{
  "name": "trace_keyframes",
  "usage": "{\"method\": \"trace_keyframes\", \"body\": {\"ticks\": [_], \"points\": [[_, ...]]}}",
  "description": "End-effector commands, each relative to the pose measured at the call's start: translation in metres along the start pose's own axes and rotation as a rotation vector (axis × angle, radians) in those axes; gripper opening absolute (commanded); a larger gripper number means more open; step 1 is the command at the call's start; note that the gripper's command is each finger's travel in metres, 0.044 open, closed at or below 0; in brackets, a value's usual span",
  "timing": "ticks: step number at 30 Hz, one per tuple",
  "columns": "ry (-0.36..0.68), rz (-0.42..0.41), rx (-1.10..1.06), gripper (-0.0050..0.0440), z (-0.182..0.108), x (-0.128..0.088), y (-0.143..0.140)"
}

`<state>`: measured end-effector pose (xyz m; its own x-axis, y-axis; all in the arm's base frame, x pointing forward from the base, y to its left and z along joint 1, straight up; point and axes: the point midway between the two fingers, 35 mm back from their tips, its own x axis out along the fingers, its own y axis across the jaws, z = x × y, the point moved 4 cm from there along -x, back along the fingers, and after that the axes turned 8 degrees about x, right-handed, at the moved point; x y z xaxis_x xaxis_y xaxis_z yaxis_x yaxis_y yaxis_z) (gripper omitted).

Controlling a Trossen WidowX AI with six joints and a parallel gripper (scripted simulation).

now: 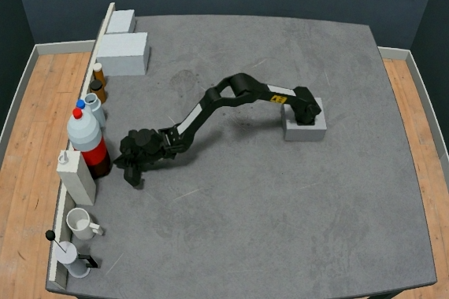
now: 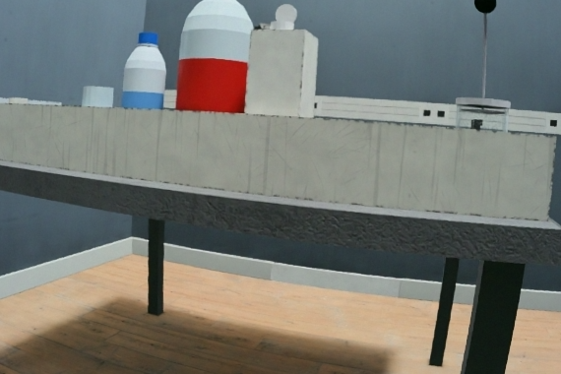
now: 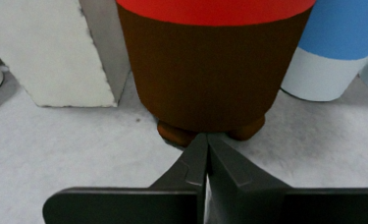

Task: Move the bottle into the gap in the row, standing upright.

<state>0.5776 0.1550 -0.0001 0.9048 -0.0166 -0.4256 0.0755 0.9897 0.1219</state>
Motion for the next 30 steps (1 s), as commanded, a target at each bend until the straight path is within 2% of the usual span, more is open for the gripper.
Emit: {"method": "trace_keyframes", "body": {"ticks": [1,30], "points": [[-0.034,0.012,0.015,-0.005,0.017,-0.013,0.006],[-0.031,0.012,0.016,-0.005,-0.004,-0.05,0.003]]}}
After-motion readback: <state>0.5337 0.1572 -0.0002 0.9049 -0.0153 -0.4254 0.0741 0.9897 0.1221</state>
